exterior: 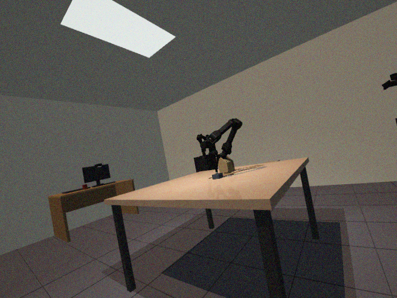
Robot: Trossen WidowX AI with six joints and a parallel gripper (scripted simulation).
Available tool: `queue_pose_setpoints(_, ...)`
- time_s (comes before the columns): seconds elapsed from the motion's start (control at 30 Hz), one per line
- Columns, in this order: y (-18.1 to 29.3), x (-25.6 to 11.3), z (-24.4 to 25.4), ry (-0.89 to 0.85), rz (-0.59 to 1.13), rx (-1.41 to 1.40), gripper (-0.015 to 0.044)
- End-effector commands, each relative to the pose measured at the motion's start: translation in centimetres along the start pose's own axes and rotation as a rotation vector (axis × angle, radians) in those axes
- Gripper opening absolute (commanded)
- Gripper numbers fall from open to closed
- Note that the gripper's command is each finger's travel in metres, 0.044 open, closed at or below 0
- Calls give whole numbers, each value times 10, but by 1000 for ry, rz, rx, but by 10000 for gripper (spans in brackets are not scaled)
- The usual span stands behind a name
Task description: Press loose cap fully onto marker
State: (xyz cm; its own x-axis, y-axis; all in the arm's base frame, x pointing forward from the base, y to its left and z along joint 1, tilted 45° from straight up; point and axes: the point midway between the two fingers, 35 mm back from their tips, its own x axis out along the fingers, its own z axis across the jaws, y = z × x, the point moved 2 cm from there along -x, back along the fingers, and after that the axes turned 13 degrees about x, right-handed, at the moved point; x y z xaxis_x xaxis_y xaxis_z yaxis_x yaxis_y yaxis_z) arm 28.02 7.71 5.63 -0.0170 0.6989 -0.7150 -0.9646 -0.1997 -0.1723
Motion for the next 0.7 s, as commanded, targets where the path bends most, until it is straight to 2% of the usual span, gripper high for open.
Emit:
queue_pose_setpoints(0.0,1,8,0,-6,1,11,0)
queue_pose_setpoints(0.67,2,24,1,-8,1,11,0)
